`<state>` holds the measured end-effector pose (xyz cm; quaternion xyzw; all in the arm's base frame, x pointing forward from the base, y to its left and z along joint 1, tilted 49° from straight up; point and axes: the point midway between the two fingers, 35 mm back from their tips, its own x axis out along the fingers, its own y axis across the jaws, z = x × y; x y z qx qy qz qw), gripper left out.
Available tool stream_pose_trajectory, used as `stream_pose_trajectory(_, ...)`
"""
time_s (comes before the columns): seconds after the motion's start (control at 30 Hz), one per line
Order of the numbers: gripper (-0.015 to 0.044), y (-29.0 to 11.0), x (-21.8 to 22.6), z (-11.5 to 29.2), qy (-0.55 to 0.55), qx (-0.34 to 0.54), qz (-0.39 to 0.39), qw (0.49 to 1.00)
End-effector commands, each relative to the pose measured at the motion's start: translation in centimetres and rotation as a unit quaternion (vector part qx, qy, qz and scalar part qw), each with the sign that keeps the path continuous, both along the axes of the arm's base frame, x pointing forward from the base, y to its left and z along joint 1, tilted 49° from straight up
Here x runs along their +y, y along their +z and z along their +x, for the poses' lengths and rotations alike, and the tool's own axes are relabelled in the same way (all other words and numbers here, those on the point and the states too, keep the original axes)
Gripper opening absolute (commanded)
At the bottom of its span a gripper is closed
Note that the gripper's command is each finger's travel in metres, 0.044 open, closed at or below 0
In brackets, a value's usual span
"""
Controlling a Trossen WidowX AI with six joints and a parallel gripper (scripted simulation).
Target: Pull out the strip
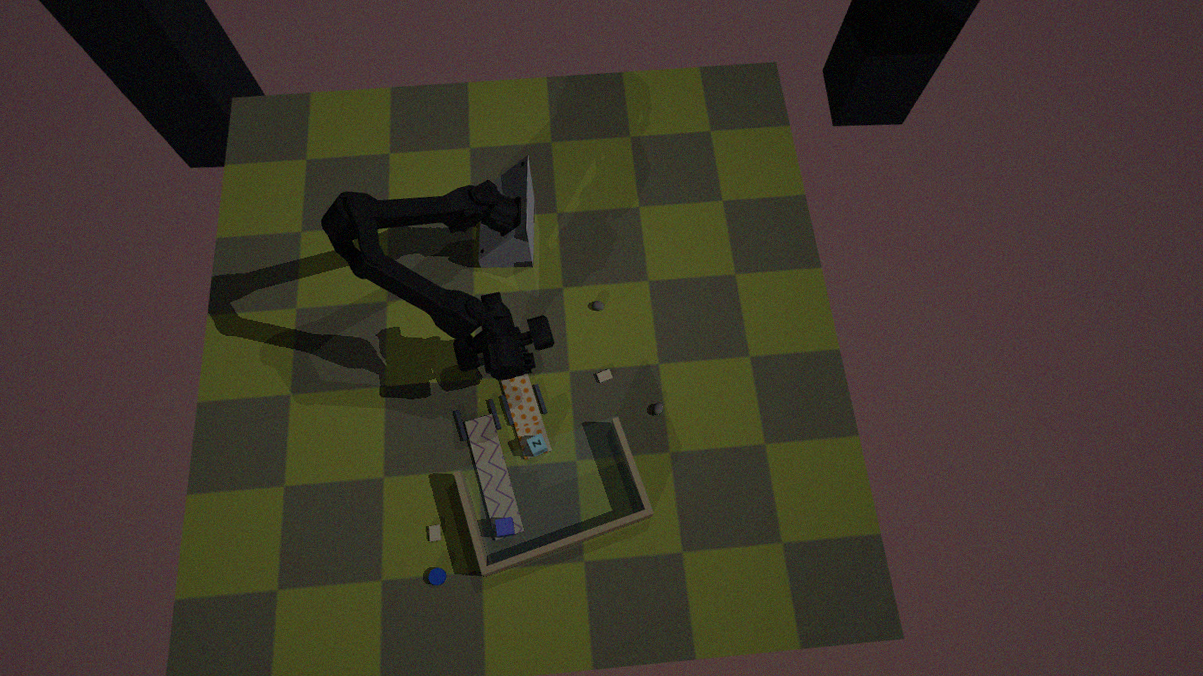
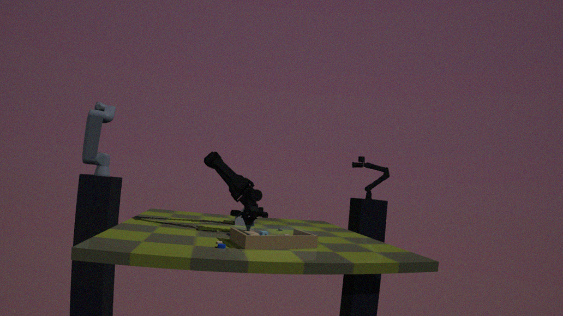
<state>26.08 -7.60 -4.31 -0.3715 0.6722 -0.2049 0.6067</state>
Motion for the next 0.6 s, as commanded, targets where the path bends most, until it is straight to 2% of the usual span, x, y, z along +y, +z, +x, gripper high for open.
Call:
stream_pose_trajectory(0.0,0.0,-0.1,-0.6,-1.3,-0.005,0.012,-0.004,1.0)
stream_pose_trajectory(0.57,0.0,0.5,-1.0,-3.7,-0.005,0.013,-0.004,1.0)
